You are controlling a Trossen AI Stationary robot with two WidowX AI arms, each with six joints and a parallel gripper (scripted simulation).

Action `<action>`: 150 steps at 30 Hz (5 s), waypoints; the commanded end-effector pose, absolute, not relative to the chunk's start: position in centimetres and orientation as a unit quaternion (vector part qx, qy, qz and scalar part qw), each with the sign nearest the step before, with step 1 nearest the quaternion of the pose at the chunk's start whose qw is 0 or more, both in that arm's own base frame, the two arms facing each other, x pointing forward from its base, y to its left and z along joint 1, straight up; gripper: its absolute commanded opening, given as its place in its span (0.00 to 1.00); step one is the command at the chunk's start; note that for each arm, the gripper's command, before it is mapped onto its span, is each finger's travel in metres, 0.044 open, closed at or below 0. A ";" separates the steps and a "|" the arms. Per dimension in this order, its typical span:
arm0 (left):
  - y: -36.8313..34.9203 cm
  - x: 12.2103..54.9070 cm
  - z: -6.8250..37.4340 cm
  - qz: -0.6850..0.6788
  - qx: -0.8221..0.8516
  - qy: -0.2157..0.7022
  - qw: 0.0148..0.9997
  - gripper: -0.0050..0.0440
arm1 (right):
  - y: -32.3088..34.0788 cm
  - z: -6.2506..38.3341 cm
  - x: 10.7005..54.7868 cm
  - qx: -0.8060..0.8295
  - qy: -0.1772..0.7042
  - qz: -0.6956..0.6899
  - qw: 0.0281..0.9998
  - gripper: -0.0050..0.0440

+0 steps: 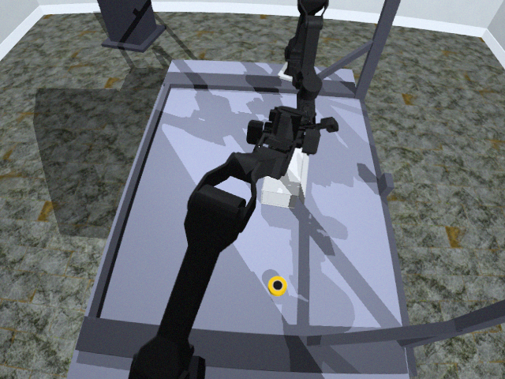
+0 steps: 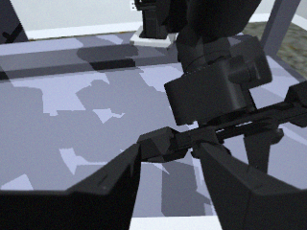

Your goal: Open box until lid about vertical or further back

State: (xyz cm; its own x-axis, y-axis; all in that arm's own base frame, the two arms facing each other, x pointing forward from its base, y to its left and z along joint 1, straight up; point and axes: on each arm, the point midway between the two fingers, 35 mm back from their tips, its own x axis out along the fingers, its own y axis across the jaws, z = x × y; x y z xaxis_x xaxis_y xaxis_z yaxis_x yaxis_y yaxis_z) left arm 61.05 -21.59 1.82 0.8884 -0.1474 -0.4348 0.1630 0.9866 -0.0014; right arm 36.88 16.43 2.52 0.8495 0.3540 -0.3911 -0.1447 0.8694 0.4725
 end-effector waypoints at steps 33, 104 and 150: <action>-18.4 54.3 3.0 0.105 -0.374 0.392 0.834 0.10 | 16.6 3.2 37.1 0.221 0.231 0.137 0.938 0.12; -15.9 47.4 -1.7 0.333 -0.569 0.421 0.623 0.00 | 16.6 3.2 37.1 0.221 0.231 0.137 0.938 0.12; -16.1 48.0 -1.9 0.324 -0.576 0.415 0.626 0.00 | 17.1 3.3 36.9 0.221 0.231 0.137 0.938 0.12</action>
State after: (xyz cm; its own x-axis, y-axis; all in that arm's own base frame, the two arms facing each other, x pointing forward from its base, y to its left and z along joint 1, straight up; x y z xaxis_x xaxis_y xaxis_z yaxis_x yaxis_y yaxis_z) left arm 47.97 -15.95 -1.83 0.4468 -0.0680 -0.8920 -0.8832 0.1252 -0.4520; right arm 36.66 16.83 2.48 0.8491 0.3515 -0.3942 -0.1416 0.8706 0.4713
